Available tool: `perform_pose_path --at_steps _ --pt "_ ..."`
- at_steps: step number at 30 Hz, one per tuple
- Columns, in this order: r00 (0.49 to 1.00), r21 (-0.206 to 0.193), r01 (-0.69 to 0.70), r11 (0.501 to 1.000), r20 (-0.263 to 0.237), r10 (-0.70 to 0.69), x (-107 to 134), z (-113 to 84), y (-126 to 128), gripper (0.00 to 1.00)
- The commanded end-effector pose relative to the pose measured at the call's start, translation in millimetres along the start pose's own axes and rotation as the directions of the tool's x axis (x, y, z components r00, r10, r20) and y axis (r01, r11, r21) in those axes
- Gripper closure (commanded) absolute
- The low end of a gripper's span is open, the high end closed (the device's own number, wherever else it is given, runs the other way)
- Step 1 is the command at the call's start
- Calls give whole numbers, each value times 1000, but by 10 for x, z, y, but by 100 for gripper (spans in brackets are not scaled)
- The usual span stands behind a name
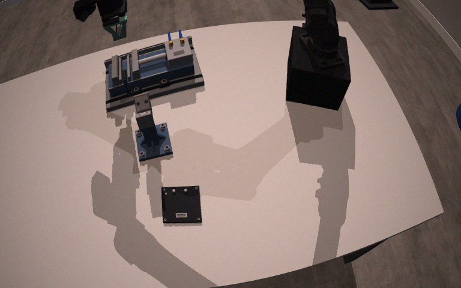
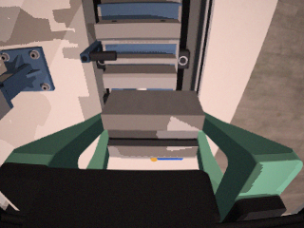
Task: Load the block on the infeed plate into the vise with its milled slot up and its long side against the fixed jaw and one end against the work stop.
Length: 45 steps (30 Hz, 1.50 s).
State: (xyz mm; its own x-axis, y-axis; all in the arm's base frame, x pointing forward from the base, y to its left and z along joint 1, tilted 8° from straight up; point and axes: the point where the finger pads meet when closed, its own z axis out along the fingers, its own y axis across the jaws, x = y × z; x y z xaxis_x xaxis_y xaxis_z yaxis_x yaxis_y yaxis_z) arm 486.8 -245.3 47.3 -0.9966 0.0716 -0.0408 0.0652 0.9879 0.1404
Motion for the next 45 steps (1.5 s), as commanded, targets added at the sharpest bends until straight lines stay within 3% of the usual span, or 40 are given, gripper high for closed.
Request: perform_pose_path --at_steps 1,3,6,9,13,15,22,27,35,37,40,43,45 --pt "995 45 10 999 100 -15 -325 -452 -49 100" --pt "994 50 12 999 109 -17 -362 -423 -44 100" --pt "998 31 12 999 69 -14 -348 -128 -45 100" --pt "998 31 12 999 69 -14 -356 -76 -48 100" --pt "995 46 14 999 101 -19 -395 -203 -44 100" --pt "997 31 9 999 70 -12 -368 24 -68 100" --pt "997 31 12 999 70 -14 -327 76 -25 100" --pt "1000 9 3 1000 23 -3 -178 387 -9 100" --pt "998 29 13 999 67 -15 -317 261 -29 100" --pt "1000 13 5 1000 31 -5 -245 494 -33 100" --pt "1000 10 6 1000 25 -6 -218 549 -12 100" --pt "997 32 14 999 74 -16 -336 318 -18 100" --pt "997 31 11 999 71 -13 -370 389 -52 100"
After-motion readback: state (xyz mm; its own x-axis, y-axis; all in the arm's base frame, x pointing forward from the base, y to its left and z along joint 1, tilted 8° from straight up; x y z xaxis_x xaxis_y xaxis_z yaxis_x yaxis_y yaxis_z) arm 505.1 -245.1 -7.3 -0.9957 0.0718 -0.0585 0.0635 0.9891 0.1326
